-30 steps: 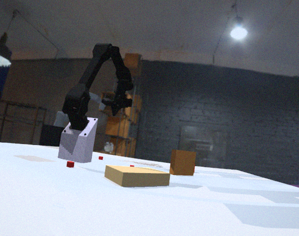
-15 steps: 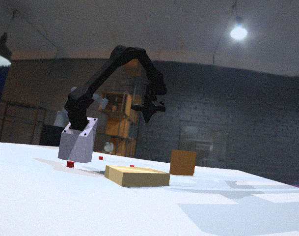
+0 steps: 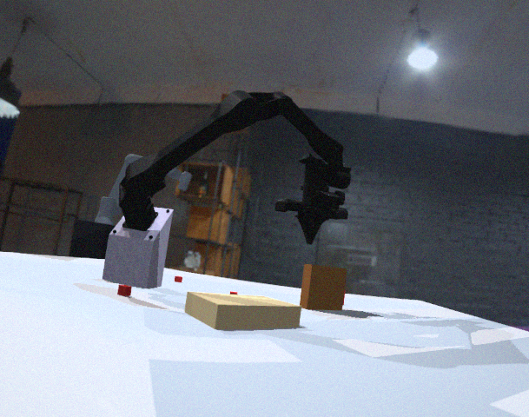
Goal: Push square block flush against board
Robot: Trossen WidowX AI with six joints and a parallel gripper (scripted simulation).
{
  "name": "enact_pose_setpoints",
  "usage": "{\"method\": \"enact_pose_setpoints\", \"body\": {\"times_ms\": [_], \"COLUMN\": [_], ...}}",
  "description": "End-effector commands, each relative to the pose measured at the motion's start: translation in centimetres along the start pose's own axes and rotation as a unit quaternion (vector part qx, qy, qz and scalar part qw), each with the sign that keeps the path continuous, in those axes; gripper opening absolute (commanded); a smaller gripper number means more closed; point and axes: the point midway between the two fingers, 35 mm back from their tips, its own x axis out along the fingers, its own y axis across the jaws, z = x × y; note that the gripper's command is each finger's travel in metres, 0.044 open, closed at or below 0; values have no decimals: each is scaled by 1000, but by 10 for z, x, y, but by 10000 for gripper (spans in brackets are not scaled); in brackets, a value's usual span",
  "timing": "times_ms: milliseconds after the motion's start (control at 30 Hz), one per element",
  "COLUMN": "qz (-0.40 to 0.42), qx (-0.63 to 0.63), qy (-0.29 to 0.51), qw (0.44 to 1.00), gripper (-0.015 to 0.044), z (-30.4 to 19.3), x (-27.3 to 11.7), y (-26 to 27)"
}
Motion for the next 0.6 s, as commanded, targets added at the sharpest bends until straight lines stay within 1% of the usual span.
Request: {"method": "enact_pose_setpoints", "body": {"times_ms": [0, 267, 400, 567], "qz": [-26, -26, -26, -27], "qx": [-2, -2, -2, -2], "qy": [-33, -33, -34, -34], "qw": [999, 999, 999, 999], "gripper": [0, 0, 0, 0], "z": [38, 38, 42, 42], "x": [18, 20, 65, 67], "y": [-1, -1, -3, -3]}}
